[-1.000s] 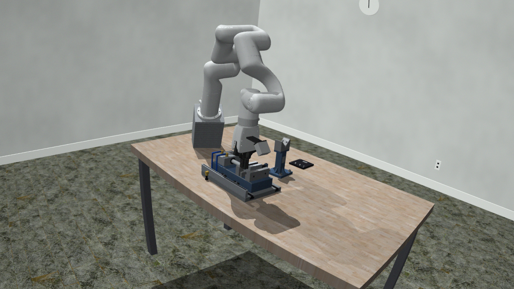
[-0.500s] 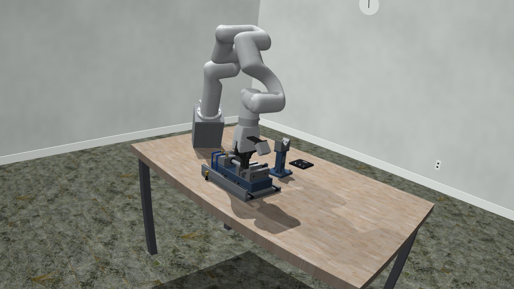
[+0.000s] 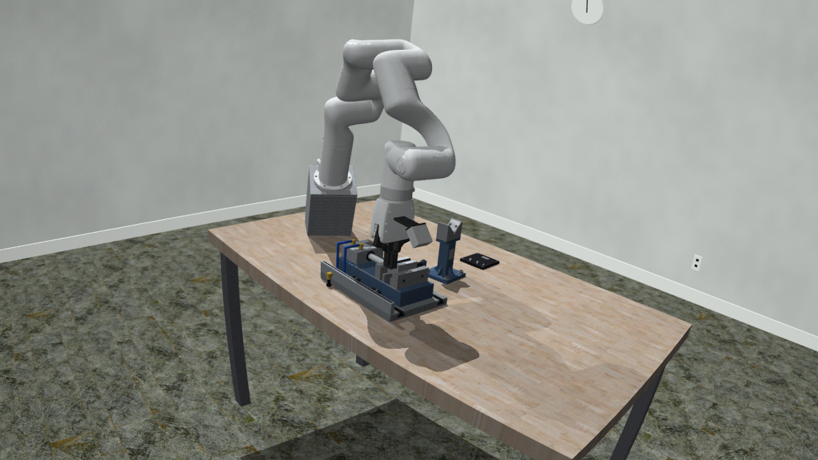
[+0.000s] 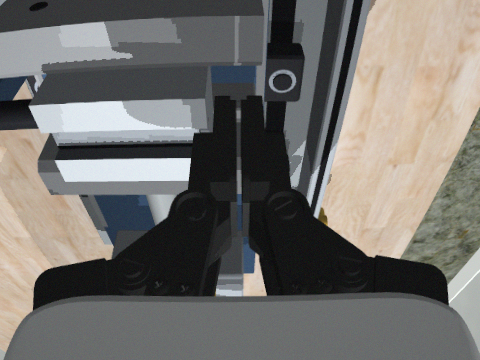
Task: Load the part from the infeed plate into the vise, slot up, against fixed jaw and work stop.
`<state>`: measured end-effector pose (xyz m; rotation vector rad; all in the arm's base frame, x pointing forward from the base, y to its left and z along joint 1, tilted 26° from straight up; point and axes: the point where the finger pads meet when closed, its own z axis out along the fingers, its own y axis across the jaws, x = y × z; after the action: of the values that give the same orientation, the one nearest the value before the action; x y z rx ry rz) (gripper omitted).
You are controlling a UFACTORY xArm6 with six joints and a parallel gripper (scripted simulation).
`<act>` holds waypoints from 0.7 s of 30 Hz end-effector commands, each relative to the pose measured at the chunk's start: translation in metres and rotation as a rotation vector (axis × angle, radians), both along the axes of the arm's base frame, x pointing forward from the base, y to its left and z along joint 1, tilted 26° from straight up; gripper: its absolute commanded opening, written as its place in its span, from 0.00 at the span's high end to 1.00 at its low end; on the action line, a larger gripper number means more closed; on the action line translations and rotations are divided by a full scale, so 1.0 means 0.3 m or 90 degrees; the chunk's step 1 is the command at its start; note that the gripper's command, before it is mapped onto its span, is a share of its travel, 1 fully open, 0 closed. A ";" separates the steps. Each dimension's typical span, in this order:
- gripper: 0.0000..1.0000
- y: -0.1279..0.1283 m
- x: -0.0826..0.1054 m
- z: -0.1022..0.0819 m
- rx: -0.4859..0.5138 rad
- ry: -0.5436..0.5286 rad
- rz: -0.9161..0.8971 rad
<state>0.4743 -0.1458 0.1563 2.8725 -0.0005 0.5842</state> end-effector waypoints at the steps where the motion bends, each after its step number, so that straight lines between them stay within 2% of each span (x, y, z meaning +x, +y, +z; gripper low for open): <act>1: 1.00 0.003 0.002 0.005 0.000 -0.002 0.000; 21: 1.00 0.018 0.003 0.001 0.000 -0.002 0.000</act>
<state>0.4746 -0.1420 0.1560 2.8702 -0.0020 0.5851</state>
